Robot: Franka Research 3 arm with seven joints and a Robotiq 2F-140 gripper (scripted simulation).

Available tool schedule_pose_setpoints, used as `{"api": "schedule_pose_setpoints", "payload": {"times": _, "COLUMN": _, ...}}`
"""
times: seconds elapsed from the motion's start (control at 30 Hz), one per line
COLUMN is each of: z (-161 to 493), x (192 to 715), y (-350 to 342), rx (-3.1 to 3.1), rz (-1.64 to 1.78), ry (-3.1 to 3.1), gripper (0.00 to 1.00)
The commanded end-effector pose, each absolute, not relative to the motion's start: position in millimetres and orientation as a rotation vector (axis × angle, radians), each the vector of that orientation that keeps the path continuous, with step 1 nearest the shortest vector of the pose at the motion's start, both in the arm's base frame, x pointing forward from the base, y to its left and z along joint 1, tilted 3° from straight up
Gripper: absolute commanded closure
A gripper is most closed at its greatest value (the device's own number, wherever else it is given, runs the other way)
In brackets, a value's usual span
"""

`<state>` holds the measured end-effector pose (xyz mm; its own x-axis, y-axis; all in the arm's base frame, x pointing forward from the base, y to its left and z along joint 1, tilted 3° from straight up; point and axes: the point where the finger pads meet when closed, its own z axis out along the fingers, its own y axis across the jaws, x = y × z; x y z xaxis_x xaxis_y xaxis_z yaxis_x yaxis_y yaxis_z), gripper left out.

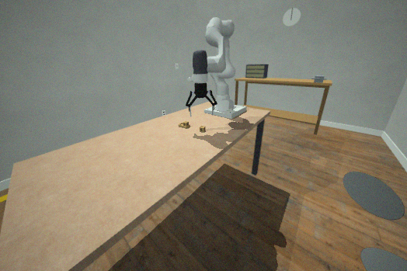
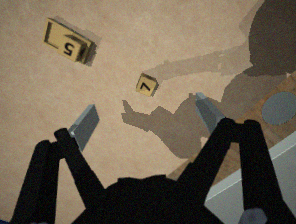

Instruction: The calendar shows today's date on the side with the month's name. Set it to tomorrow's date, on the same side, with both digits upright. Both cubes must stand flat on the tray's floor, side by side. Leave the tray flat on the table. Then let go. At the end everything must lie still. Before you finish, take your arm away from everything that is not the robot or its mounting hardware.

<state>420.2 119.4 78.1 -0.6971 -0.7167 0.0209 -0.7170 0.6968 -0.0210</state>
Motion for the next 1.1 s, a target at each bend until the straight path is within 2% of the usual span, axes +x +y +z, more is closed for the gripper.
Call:
{"api": "schedule_pose_setpoints", "payload": {"times": 0.0, "z": 78.6, "x": 418.7, "y": 118.9, "rx": 0.962, "rz": 0.067, "ry": -2.972, "gripper": 0.0}}
{"api": "schedule_pose_setpoints", "payload": {"times": 0.87, "z": 81.4, "x": 418.0, "y": 118.8, "rx": 0.418, "rz": 0.071, "ry": -3.103, "gripper": 0.0}}
{"api": "schedule_pose_setpoints", "payload": {"times": 0.9, "z": 81.4, "x": 418.0, "y": 118.8, "rx": 0.418, "rz": 0.071, "ry": -3.103, "gripper": 0.71}}
{"api": "schedule_pose_setpoints", "payload": {"times": 1.07, "z": 81.4, "x": 418.0, "y": 118.8, "rx": 0.418, "rz": 0.071, "ry": -3.103, "gripper": 0.71}}
